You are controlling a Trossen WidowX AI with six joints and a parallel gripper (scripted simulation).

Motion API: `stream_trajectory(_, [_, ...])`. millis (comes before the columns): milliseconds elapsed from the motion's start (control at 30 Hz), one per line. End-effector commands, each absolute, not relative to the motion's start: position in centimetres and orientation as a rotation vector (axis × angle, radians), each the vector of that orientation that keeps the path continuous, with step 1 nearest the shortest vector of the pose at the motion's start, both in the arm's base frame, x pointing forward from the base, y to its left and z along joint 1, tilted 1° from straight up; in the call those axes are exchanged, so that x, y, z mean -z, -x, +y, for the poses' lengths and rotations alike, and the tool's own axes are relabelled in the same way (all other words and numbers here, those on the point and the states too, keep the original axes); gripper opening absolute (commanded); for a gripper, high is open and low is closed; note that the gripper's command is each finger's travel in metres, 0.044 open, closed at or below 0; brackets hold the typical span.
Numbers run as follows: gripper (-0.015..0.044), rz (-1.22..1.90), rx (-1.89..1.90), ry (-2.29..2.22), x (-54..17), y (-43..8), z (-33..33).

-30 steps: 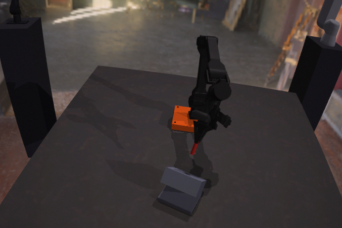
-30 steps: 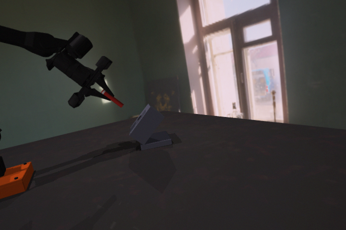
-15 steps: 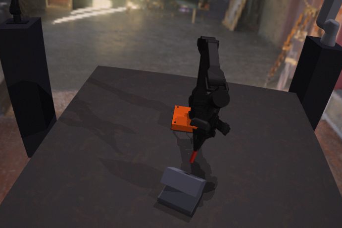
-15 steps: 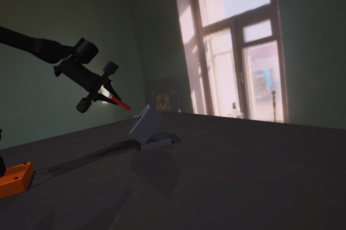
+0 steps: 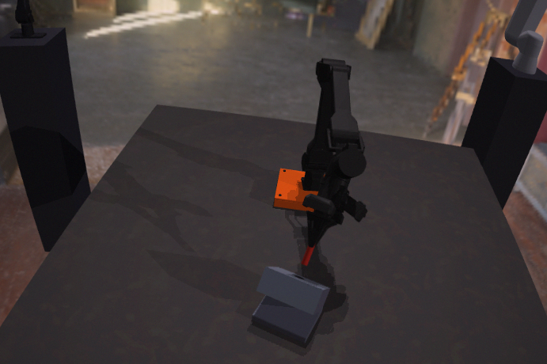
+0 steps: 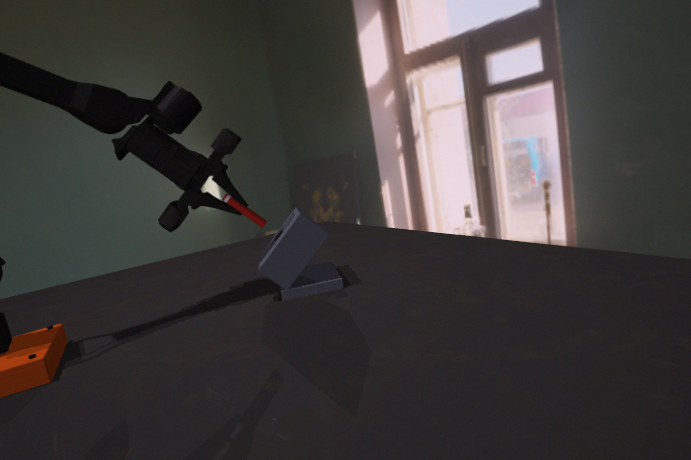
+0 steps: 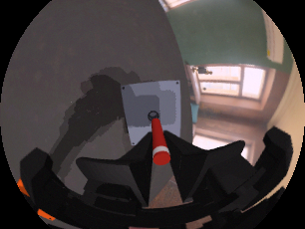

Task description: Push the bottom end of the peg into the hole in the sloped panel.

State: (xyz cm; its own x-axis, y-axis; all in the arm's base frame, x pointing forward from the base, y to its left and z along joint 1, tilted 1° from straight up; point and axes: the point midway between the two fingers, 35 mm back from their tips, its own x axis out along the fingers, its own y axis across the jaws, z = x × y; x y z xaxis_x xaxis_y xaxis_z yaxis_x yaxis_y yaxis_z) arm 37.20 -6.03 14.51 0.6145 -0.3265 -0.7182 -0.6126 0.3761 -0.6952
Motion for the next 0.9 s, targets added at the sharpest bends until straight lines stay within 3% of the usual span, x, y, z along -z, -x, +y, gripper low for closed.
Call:
stream_trajectory(0, [0.0000,0.951,-0.230,1.218,-14.0,-37.5,-6.2])
stream_trajectory(867, [0.0000,0.947,-0.220,1.217,-13.1,-38.4,-6.7])
